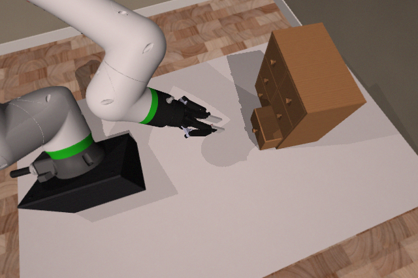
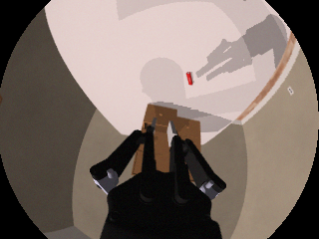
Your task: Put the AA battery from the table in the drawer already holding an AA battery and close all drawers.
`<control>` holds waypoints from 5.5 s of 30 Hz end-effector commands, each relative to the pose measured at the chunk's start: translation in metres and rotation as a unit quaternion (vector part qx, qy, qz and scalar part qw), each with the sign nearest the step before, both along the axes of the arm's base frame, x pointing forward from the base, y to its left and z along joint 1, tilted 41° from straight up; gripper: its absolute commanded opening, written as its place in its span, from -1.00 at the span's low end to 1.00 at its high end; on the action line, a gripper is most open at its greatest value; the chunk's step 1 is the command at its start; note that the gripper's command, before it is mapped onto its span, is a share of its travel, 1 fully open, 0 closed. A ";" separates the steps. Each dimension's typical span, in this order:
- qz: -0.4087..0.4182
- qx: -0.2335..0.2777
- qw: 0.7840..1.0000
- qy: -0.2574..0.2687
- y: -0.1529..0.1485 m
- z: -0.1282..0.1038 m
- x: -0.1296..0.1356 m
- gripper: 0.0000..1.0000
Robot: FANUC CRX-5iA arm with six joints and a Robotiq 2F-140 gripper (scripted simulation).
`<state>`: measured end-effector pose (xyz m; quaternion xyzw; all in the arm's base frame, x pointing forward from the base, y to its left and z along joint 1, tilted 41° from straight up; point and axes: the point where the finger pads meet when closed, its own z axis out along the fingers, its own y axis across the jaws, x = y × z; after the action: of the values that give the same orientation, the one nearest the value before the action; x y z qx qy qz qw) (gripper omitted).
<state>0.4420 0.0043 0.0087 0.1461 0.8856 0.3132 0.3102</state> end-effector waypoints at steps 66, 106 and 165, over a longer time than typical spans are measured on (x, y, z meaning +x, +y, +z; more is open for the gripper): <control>0.232 0.024 0.933 0.273 -0.041 0.059 -0.060 1.00; 0.246 0.018 0.933 0.262 -0.074 0.097 -0.056 1.00; 0.542 -0.126 0.830 -0.030 -0.078 0.092 -0.014 1.00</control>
<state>0.4227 -0.0726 0.1013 -0.3575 0.8670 0.3280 0.1137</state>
